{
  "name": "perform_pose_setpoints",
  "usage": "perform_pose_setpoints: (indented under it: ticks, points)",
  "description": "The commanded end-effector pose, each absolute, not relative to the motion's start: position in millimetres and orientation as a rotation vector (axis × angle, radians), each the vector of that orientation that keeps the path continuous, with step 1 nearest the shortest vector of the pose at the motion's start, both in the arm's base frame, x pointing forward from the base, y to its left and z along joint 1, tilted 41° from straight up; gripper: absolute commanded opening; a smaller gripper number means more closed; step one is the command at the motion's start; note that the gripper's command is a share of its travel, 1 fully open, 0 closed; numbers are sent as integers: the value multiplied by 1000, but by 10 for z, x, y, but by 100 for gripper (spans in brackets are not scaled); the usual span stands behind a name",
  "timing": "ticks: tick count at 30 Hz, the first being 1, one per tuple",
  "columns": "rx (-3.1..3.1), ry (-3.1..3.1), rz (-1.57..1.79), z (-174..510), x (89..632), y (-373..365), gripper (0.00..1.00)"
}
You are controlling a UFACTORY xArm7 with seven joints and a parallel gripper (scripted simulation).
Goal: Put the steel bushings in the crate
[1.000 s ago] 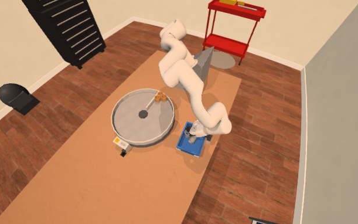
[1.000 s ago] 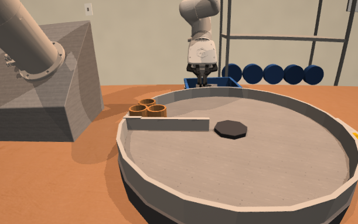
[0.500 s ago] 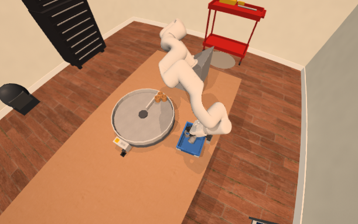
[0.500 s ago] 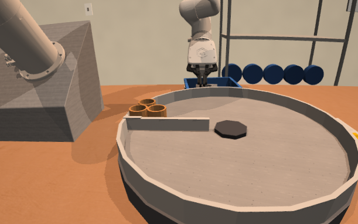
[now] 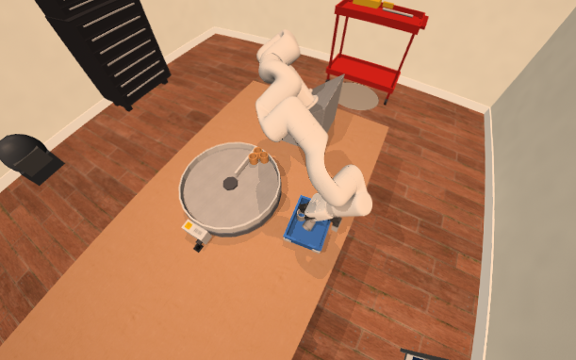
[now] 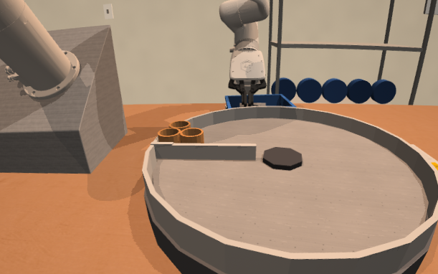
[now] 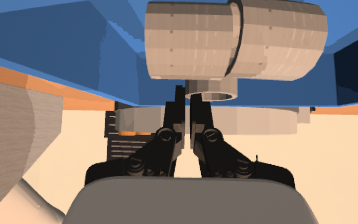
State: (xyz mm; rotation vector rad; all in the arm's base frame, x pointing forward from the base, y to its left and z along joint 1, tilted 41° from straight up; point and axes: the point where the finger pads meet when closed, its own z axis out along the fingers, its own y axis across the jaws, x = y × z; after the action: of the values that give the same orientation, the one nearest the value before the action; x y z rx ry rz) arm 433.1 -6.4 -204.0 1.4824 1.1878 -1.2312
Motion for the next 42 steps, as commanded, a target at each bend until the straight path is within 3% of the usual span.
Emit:
perform_pose_setpoints:
  ticks: [1, 20, 21, 42]
  points:
    - [1485, 1189, -1226, -2043, 4344, -55, 0]
    - [1485, 1189, -1226, -2048, 4344, -60, 0]
    - [1485, 1189, -1226, -2048, 4344, -60, 12]
    - [1485, 1189, -1226, -2048, 4344, -60, 12]
